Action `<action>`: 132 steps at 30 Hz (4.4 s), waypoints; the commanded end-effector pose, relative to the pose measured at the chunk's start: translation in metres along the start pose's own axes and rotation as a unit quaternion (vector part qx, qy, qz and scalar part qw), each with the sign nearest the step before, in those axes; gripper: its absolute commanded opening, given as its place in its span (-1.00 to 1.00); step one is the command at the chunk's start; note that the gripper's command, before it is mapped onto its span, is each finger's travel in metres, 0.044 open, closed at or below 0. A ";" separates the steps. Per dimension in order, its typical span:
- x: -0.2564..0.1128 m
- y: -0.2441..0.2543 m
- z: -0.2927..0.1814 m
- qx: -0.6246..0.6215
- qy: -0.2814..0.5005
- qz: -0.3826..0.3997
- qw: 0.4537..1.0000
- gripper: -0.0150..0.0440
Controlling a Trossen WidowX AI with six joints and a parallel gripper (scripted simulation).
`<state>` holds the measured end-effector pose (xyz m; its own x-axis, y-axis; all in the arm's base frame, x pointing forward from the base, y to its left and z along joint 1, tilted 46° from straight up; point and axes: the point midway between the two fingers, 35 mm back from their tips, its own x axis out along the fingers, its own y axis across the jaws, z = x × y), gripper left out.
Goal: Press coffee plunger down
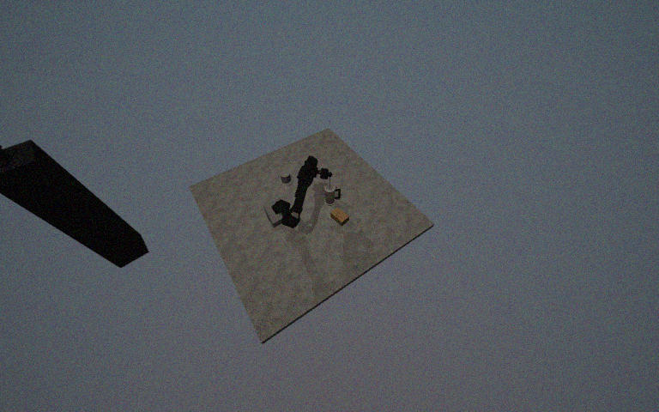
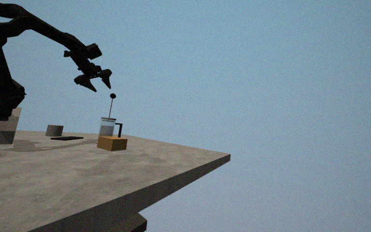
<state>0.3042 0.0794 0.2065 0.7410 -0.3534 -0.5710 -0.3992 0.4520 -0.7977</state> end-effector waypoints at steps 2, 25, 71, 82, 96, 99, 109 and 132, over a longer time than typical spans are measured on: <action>-0.014 -0.025 0.033 0.303 -0.018 -0.227 0.925 1.00; 0.014 -0.014 -0.003 0.303 -0.019 -0.228 0.925 1.00; 0.049 -0.031 -0.008 0.303 -0.020 -0.229 0.925 -0.05; 0.056 -0.029 -0.013 0.304 -0.019 -0.228 0.925 -0.05; 0.073 -0.023 -0.027 0.305 -0.018 -0.226 0.925 -0.05; 0.077 -0.022 -0.030 0.305 -0.018 -0.226 0.925 -0.05; 0.089 -0.018 -0.041 0.305 -0.018 -0.226 0.925 -0.05; 0.113 -0.011 -0.069 0.304 -0.019 -0.228 0.925 -0.05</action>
<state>0.3598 -0.0077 0.1546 0.8039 -0.5729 -0.1597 0.3427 0.6657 -0.6629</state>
